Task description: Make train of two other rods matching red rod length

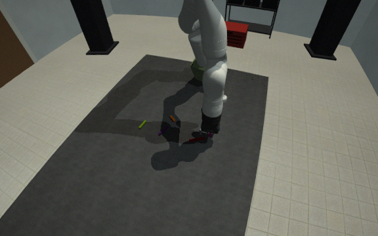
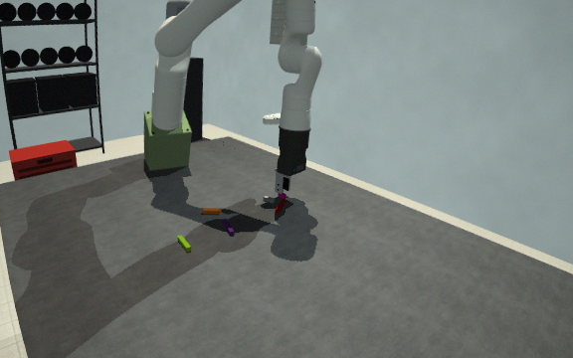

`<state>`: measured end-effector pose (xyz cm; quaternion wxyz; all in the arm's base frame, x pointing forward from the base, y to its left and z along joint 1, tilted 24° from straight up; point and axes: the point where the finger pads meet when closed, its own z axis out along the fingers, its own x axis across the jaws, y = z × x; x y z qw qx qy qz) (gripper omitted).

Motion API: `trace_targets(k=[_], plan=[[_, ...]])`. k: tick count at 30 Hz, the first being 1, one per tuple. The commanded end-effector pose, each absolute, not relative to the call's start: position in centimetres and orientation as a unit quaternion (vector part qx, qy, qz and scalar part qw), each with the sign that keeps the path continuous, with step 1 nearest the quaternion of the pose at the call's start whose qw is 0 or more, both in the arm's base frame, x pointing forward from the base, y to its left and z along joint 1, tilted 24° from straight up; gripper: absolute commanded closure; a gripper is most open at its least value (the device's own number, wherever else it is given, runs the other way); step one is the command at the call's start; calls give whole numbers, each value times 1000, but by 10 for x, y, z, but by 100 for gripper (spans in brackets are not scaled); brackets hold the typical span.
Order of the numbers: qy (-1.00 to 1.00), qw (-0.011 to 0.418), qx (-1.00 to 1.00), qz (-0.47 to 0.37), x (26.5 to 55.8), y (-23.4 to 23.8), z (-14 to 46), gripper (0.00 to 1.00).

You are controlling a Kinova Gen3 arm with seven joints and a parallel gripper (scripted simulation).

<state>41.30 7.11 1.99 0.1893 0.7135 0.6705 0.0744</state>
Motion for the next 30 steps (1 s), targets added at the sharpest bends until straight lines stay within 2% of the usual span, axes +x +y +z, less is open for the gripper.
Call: trace_targets(k=[1,30], plan=[[671,189,713,75,413,71,20,46],[671,189,713,75,418,69,7,46]])
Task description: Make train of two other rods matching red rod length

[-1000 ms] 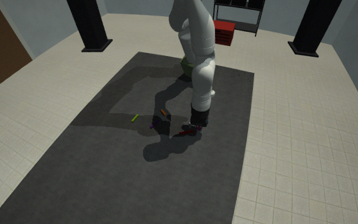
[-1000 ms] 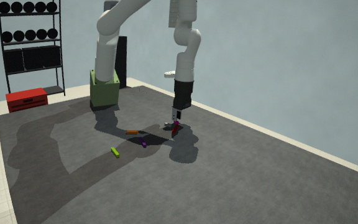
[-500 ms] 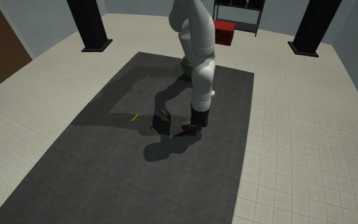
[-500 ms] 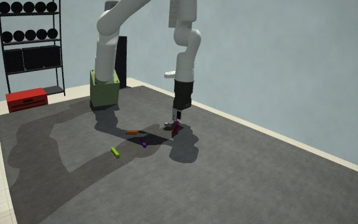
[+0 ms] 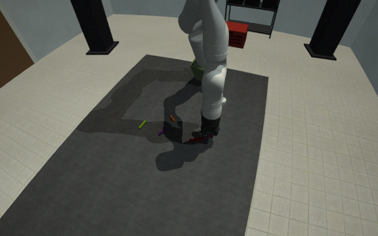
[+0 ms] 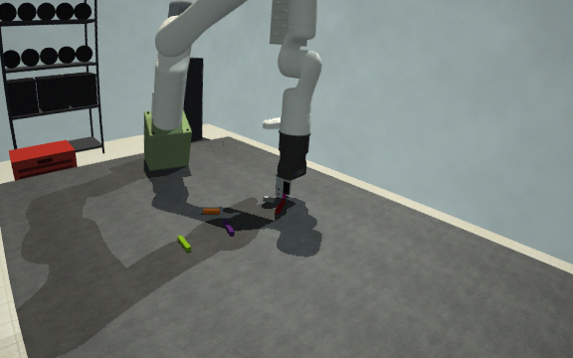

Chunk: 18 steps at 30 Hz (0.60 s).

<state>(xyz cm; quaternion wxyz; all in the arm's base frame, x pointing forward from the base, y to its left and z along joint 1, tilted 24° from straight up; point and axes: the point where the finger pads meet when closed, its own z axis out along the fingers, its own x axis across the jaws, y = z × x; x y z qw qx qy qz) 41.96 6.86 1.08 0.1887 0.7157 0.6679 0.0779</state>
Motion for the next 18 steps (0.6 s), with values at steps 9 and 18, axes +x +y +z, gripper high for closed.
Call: trace_targets(k=[9,18], plan=[[671,189,713,75,419,69,5,46],[671,189,713,75,419,69,5,46]])
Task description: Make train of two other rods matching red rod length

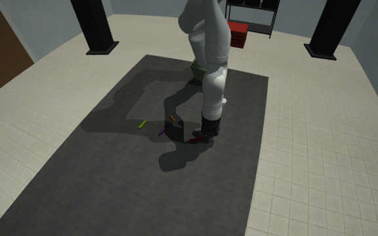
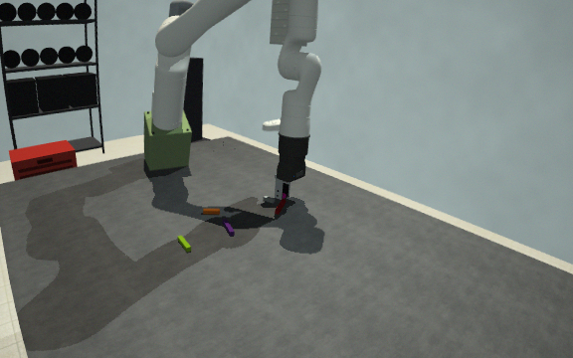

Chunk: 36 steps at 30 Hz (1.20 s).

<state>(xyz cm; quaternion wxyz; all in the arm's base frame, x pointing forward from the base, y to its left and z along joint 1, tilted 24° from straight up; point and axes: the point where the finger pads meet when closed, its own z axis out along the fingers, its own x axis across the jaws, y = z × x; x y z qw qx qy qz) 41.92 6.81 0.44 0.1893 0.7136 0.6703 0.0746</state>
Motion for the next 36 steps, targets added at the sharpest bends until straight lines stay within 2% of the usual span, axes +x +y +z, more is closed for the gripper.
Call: trace_targets(k=[1,27,28,36], plan=[[671,189,713,75,419,69,5,46],[671,189,713,75,419,69,5,46],[671,189,713,75,419,69,5,76],[671,189,713,75,419,69,5,76]])
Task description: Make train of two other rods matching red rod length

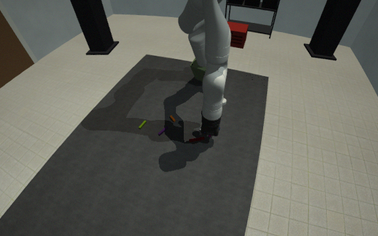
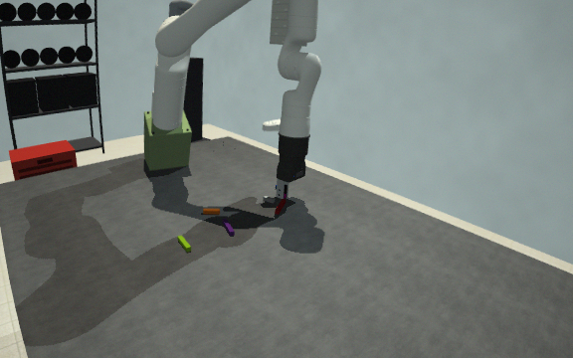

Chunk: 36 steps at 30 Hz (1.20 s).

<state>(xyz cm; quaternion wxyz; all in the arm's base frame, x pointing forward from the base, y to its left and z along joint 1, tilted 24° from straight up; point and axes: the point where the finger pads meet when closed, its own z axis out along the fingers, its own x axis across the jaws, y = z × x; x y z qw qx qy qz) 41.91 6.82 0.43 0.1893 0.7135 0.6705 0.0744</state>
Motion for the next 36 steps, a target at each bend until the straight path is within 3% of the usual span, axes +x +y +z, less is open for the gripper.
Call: trace_targets(k=[1,36], plan=[[671,189,713,75,419,69,5,76],[671,189,713,75,411,72,25,76]])
